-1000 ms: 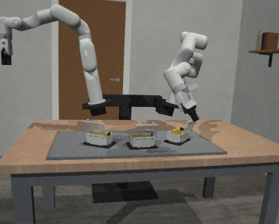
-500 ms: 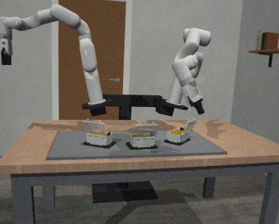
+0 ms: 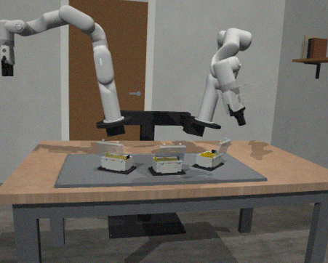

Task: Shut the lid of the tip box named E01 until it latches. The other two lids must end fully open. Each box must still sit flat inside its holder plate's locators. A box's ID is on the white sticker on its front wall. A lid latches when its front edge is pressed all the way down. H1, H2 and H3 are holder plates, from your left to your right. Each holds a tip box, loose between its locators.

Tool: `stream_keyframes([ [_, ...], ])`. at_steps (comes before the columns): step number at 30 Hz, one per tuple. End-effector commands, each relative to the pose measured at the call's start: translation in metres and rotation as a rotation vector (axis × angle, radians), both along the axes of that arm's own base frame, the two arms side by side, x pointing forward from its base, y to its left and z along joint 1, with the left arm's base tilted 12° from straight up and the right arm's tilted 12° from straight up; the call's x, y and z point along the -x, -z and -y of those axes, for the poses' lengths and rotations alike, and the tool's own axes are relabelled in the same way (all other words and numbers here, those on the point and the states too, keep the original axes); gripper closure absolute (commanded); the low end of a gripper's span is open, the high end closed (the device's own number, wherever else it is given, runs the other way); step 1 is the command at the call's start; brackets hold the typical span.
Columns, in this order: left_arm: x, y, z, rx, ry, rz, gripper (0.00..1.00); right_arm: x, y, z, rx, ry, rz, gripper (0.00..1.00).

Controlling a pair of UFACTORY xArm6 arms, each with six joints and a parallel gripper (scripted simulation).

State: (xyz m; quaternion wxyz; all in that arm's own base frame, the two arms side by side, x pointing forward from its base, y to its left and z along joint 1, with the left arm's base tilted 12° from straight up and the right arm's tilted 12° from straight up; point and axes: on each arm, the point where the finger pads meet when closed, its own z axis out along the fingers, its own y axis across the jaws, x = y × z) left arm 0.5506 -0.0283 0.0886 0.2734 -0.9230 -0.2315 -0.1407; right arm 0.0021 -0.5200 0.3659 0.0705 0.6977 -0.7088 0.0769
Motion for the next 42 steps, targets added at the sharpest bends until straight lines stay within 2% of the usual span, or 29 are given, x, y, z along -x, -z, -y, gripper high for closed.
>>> stream_keyframes([
  [1, 0.008, -0.017, -0.007, 0.022, 0.007, -0.032, 1.0, 0.0, -0.002, 0.0, 0.005, 0.0, 0.0, 0.0],
  [3, 0.014, -0.024, -0.011, 0.05, 0.019, -0.07, 1.0, 0.0, -0.002, 0.0, 0.005, 0.0, 0.0, 0.0],
  [11, 0.027, -0.042, -0.02, 0.081, 0.034, -0.106, 1.0, 0.0, -0.002, 0.0, 0.005, 0.0, 0.0, 0.0],
  [17, 0.043, -0.061, -0.027, 0.15, 0.074, -0.171, 1.0, 0.0, -0.002, 0.0, 0.005, 0.0, 0.0, 0.0],
  [19, 0.047, -0.065, -0.029, 0.15, 0.074, -0.171, 1.0, 0.0, -0.002, 0.0, 0.005, 0.0, 0.0, 0.0],
  [21, 0.053, -0.072, -0.031, 0.188, 0.099, -0.199, 1.0, 0.0, -0.002, 0.0, 0.005, 0.0, 0.0, 0.0],
  [23, 0.053, -0.072, -0.031, 0.188, 0.099, -0.199, 1.0, 0.0, -0.002, 0.0, 0.005, 0.0, 0.0, 0.0],
  [25, 0.06, -0.08, -0.033, 0.228, 0.127, -0.223, 1.0, 0.0, -0.002, 0.0, 0.005, 0.0, 0.0, 0.0],
  [28, 0.068, -0.087, -0.035, 0.228, 0.127, -0.223, 1.0, 0.0, -0.002, 0.0, 0.005, 0.0, 0.0, 0.0],
  [34, 0.085, -0.104, -0.037, 0.312, 0.194, -0.262, 1.0, 0.0, -0.002, 0.0, 0.005, 0.0, 0.0, 0.0],
  [36, 0.089, -0.108, -0.038, 0.312, 0.194, -0.262, 1.0, 0.0, -0.002, 0.0, 0.005, 0.0, 0.0, 0.0],
  [38, 0.096, -0.114, -0.038, 0.354, 0.232, -0.276, 1.0, 0.0, -0.002, 0.0, 0.005, 0.0, 0.0, 0.0],
  [40, 0.096, -0.114, -0.038, 0.354, 0.232, -0.276, 1.0, 0.0, -0.002, 0.0, 0.005, 0.0, 0.0, 0.0],
  [42, 0.103, -0.121, -0.037, 0.397, 0.274, -0.286, 1.0, 0.0, -0.002, 0.0, 0.005, 0.0, 0.0, 0.0],
])
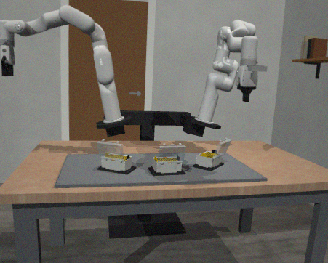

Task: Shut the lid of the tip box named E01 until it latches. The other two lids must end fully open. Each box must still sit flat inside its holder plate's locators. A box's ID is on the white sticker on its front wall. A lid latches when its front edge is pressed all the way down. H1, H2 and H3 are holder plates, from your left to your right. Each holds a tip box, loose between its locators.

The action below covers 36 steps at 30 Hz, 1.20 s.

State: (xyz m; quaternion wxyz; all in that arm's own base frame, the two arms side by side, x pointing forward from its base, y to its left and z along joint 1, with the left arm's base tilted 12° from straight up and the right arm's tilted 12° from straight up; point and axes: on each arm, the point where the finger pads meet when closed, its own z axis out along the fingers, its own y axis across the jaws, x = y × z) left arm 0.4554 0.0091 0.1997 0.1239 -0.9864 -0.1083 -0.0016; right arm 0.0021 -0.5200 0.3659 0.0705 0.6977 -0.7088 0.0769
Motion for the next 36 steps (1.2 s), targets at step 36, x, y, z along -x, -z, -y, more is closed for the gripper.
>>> stream_keyframes([
  [36, 0.002, -0.026, 0.09, 0.04, 0.131, 0.006, 1.0, 0.0, -0.002, 0.0, 0.005, 0.0, 0.0, 0.0],
])
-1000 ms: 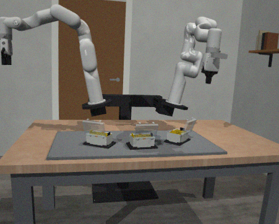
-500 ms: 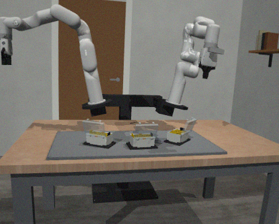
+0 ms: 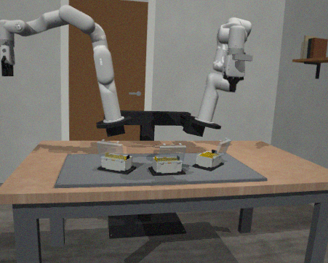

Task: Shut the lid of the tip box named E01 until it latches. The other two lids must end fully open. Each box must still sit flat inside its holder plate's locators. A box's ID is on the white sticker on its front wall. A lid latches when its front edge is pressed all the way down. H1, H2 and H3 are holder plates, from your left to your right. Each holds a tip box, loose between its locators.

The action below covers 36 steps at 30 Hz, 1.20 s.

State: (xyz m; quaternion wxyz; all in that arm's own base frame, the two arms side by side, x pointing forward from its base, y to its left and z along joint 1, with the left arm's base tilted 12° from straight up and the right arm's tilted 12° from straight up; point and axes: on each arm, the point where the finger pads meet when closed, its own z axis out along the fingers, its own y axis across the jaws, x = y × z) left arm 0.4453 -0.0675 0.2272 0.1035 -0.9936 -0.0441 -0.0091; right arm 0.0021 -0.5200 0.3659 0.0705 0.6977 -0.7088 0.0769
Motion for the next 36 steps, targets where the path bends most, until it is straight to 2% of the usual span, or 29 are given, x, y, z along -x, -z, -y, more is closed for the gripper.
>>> stream_keyframes([
  [1, -0.01, 0.002, 0.017, 0.0, 0.0, 0.003, 1.0, 0.0, -0.002, 0.0, 0.005, 0.0, 0.0, 0.0],
  [36, -0.079, 0.029, 0.154, 0.001, 0.001, 0.003, 1.0, 0.0, -0.002, 0.0, 0.005, 0.0, 0.0, 0.0],
])
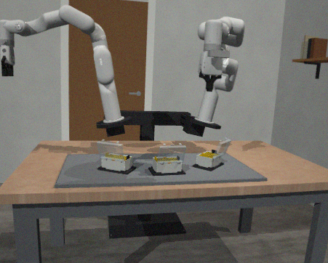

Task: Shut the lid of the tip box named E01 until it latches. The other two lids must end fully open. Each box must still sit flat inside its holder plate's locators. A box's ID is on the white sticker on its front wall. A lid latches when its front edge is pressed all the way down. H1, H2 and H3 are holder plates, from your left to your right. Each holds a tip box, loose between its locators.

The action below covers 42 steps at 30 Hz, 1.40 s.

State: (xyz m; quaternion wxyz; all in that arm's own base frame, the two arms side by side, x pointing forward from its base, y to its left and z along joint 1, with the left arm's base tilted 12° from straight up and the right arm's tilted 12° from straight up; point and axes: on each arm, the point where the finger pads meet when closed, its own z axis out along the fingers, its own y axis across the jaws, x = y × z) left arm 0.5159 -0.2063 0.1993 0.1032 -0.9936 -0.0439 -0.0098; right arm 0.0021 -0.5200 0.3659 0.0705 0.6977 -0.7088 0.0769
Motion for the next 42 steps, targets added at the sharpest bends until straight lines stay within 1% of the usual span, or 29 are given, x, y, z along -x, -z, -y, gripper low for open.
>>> stream_keyframes([
  [1, -0.011, 0.002, 0.019, 0.001, 0.0, 0.001, 1.0, 0.0, -0.002, 0.0, 0.005, 0.0, 0.0, 0.0],
  [9, -0.029, 0.009, 0.054, 0.001, 0.0, 0.002, 1.0, 0.0, -0.002, 0.0, 0.005, 0.0, 0.0, 0.0],
  [11, -0.029, 0.009, 0.054, 0.001, 0.0, 0.002, 1.0, 0.0, -0.002, 0.0, 0.005, 0.0, 0.0, 0.0],
  [26, -0.062, 0.021, 0.12, 0.001, 0.0, 0.002, 1.0, 0.0, -0.002, 0.0, 0.005, 0.0, 0.0, 0.0],
  [28, -0.062, 0.021, 0.12, 0.001, 0.0, 0.002, 1.0, 0.0, -0.002, 0.0, 0.005, 0.0, 0.0, 0.0],
  [35, -0.077, 0.027, 0.15, 0.001, 0.0, 0.001, 1.0, 0.0, -0.002, 0.0, 0.005, 0.0, 0.0, 0.0],
  [42, -0.077, 0.027, 0.15, 0.001, 0.0, 0.001, 1.0, 0.0, -0.002, 0.0, 0.005, 0.0, 0.0, 0.0],
])
